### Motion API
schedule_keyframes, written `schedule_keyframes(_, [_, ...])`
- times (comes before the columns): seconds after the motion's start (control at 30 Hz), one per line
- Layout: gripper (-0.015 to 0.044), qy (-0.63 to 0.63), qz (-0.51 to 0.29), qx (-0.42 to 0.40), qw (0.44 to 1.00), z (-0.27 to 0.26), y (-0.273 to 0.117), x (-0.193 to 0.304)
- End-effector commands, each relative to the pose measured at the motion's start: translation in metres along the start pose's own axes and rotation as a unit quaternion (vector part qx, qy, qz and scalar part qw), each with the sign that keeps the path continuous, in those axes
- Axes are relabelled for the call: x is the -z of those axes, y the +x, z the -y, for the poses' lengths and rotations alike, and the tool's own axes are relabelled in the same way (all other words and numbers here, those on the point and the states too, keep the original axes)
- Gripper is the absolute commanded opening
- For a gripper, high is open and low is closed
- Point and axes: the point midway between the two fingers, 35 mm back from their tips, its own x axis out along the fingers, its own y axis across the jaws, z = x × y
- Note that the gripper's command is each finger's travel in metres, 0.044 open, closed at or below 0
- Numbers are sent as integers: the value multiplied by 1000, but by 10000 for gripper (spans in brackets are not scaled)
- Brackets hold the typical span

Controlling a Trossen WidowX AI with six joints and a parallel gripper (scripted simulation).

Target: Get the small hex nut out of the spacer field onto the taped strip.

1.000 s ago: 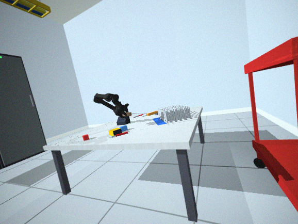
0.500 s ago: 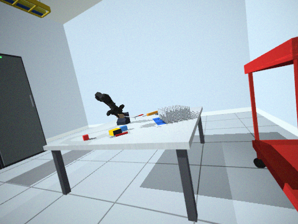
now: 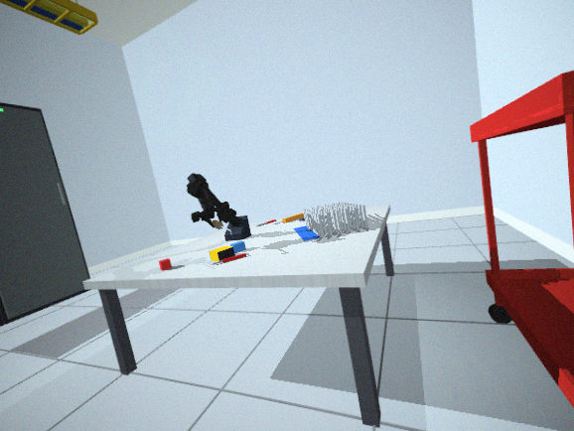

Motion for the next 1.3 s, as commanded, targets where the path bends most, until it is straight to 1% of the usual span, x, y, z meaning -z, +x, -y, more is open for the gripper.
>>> schedule_keyframes(0.0, [0,32,-18,-30,999,-17,-14,2])
schedule_keyframes(0.6, [0,119,-56,-156,979,-67,-66,-6])
schedule_keyframes(0.83, [0,119,-57,-157,979,-67,-66,-7])
schedule_keyframes(1.27, [0,119,-56,-157,979,-70,-53,-7])
